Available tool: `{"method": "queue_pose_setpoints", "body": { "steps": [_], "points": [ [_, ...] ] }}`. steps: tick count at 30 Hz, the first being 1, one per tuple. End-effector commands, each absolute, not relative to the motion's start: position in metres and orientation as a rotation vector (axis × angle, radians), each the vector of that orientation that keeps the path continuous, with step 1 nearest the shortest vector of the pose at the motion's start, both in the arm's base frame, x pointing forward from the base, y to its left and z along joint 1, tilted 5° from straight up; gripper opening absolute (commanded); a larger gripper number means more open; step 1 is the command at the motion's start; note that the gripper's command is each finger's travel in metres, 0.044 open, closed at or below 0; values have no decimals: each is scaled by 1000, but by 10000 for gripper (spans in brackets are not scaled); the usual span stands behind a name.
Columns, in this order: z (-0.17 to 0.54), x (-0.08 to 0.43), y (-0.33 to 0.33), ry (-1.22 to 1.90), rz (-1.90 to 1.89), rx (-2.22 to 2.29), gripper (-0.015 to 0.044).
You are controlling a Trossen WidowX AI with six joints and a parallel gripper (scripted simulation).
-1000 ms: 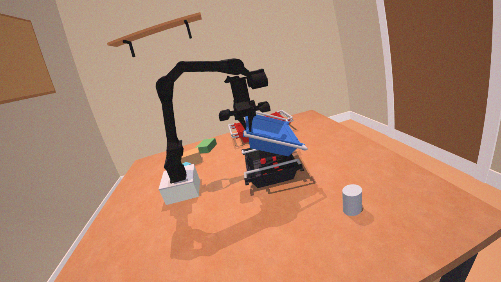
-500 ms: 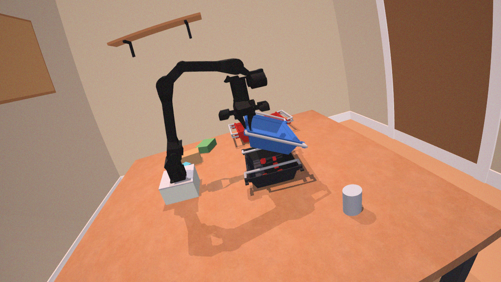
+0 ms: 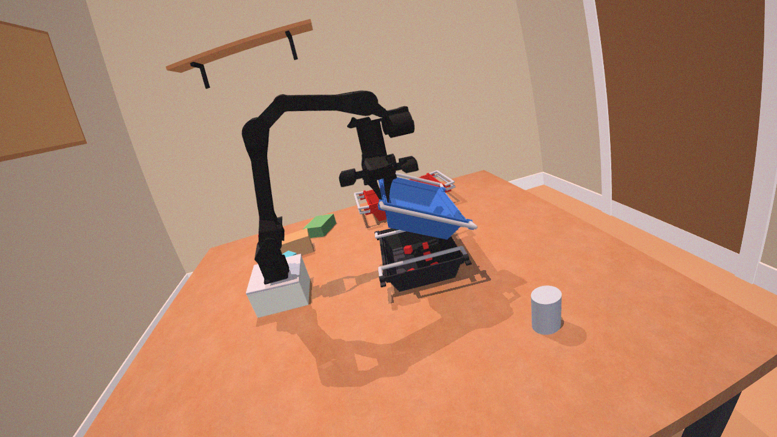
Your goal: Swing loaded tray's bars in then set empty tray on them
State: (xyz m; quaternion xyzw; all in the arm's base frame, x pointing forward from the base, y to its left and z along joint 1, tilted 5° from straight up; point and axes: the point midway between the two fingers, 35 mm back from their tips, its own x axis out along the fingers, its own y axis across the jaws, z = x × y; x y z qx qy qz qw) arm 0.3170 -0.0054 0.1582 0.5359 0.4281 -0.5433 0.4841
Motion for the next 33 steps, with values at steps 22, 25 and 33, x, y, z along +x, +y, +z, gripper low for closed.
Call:
{"method": "queue_pose_setpoints", "body": {
  "steps": [22, 25, 33],
  "points": [
    [158, 319, -7, 1027, -1304, 1311, 0],
    [153, 319, -7, 1027, -1304, 1311, 0],
    [141, 319, -8, 1027, -1304, 1311, 0]
  ]
}}
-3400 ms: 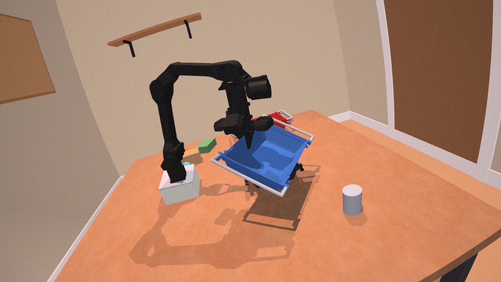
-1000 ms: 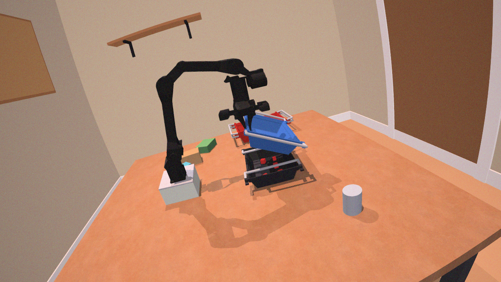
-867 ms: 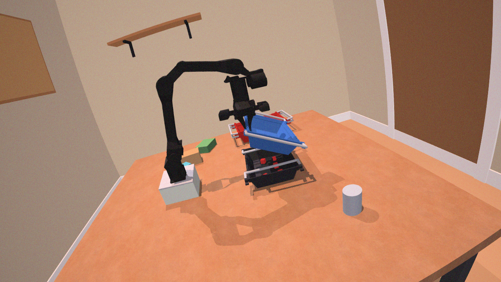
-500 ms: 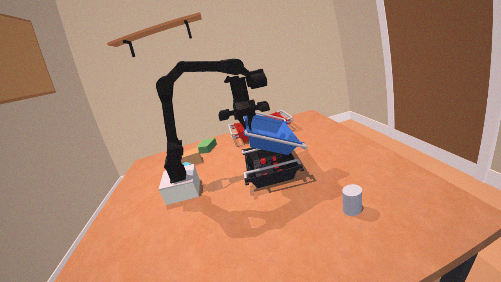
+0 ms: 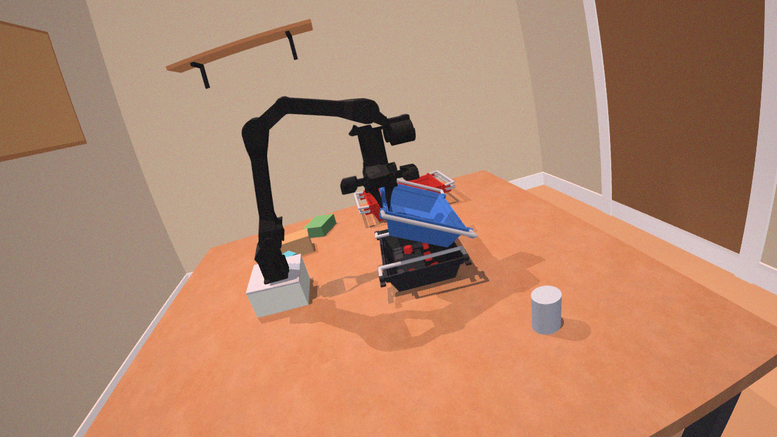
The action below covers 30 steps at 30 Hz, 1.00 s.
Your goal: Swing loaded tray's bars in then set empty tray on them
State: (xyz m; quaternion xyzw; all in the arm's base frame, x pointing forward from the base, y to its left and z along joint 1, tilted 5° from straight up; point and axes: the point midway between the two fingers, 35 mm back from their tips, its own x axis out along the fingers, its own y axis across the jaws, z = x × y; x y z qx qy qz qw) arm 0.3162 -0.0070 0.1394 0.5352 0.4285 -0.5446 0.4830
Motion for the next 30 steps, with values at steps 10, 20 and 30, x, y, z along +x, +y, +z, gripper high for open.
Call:
{"method": "queue_pose_setpoints", "body": {
  "steps": [10, 20, 30],
  "points": [
    [127, 318, -8, 1027, -1304, 1311, 0],
    [119, 313, -8, 1028, -1305, 1311, 0],
    [110, 307, -7, 1028, -1305, 1310, 0]
  ]
}}
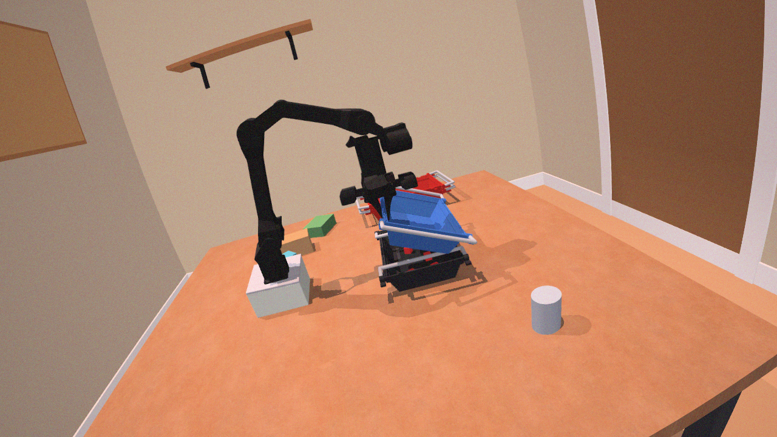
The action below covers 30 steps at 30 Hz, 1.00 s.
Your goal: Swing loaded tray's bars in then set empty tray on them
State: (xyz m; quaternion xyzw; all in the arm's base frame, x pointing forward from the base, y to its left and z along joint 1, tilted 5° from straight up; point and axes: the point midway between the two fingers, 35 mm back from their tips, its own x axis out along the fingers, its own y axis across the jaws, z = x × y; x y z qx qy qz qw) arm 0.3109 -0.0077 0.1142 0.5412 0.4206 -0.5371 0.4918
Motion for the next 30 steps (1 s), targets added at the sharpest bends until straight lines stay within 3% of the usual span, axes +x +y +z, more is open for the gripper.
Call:
{"method": "queue_pose_setpoints", "body": {
  "steps": [1, 30],
  "points": [
    [109, 307, -7, 1028, -1305, 1310, 0],
    [88, 297, -7, 1029, -1306, 1310, 0]
  ]
}}
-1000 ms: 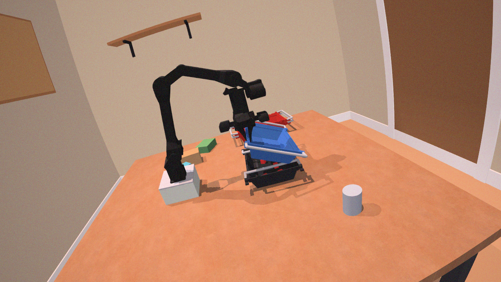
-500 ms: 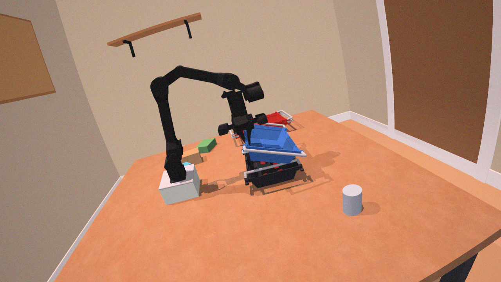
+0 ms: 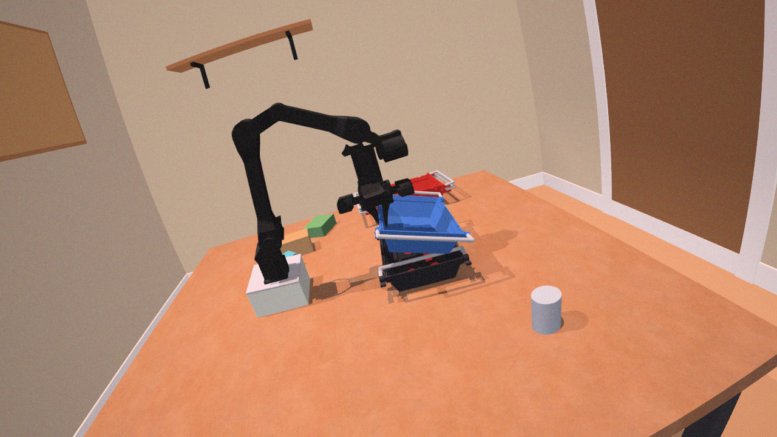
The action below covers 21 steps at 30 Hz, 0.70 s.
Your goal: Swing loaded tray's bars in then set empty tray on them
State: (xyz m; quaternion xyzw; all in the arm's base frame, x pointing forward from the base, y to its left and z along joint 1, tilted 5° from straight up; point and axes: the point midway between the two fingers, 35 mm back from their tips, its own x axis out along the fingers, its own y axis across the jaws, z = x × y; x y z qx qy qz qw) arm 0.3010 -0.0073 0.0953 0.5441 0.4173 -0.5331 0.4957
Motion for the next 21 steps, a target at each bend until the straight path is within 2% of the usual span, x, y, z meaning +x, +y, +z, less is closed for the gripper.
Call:
{"method": "queue_pose_setpoints", "body": {
  "steps": [1, 21],
  "points": [
    [88, 297, -7, 1029, -1306, 1310, 0],
    [87, 297, -7, 1029, -1306, 1310, 0]
  ]
}}
